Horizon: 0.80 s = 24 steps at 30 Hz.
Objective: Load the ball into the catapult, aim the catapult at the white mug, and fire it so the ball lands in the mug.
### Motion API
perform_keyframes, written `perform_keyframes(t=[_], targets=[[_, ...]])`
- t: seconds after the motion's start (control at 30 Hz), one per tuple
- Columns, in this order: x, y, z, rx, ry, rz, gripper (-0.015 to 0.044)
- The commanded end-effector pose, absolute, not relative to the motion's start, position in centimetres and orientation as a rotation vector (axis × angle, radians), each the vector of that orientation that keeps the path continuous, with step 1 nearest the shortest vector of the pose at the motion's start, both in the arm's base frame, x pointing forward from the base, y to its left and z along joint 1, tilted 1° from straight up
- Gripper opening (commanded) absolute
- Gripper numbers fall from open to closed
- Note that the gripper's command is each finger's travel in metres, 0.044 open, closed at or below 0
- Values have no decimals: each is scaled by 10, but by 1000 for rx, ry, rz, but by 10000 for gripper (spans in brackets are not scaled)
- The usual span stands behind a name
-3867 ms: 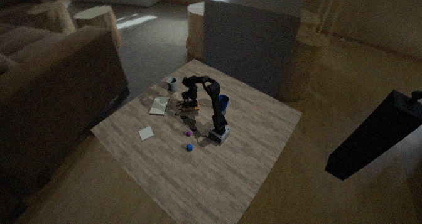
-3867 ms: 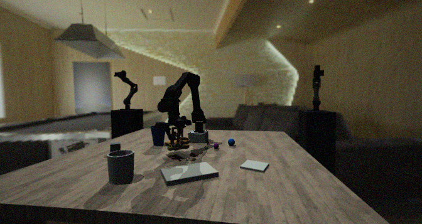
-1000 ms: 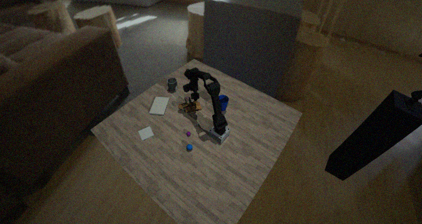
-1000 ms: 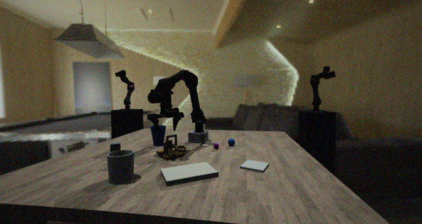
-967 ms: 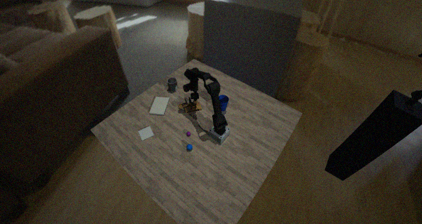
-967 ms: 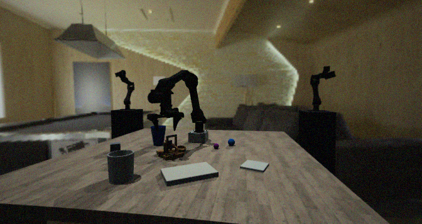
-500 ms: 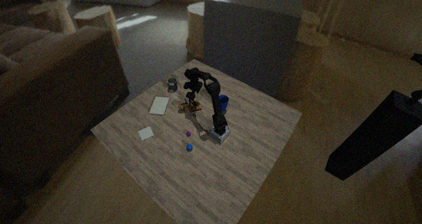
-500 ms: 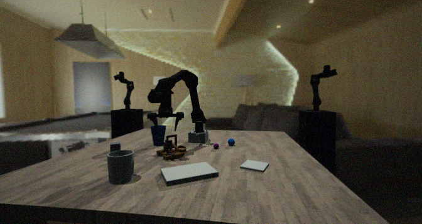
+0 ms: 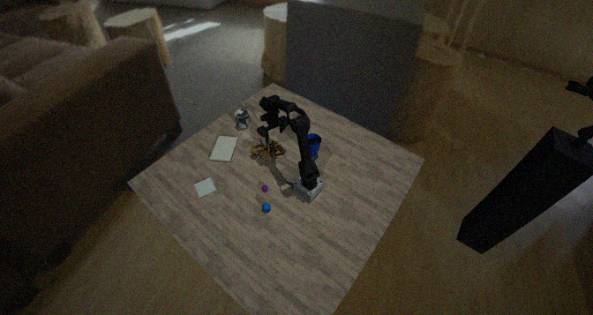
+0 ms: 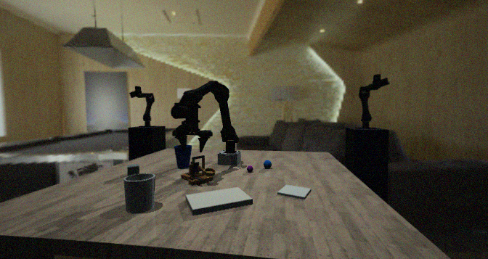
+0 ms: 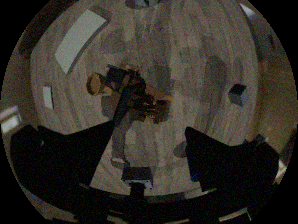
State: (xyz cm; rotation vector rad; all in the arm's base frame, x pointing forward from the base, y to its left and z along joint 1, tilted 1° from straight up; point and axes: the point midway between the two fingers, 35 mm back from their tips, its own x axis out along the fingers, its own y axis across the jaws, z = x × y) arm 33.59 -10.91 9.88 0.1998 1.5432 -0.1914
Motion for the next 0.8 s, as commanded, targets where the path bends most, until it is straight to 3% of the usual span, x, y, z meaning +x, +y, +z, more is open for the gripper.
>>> perform_keyframes(t=[0.0, 0.77], targets=[[335, -109, 100, 312, 1529, -296, 440], [334, -108, 103, 935, 1350, -903, 440]])
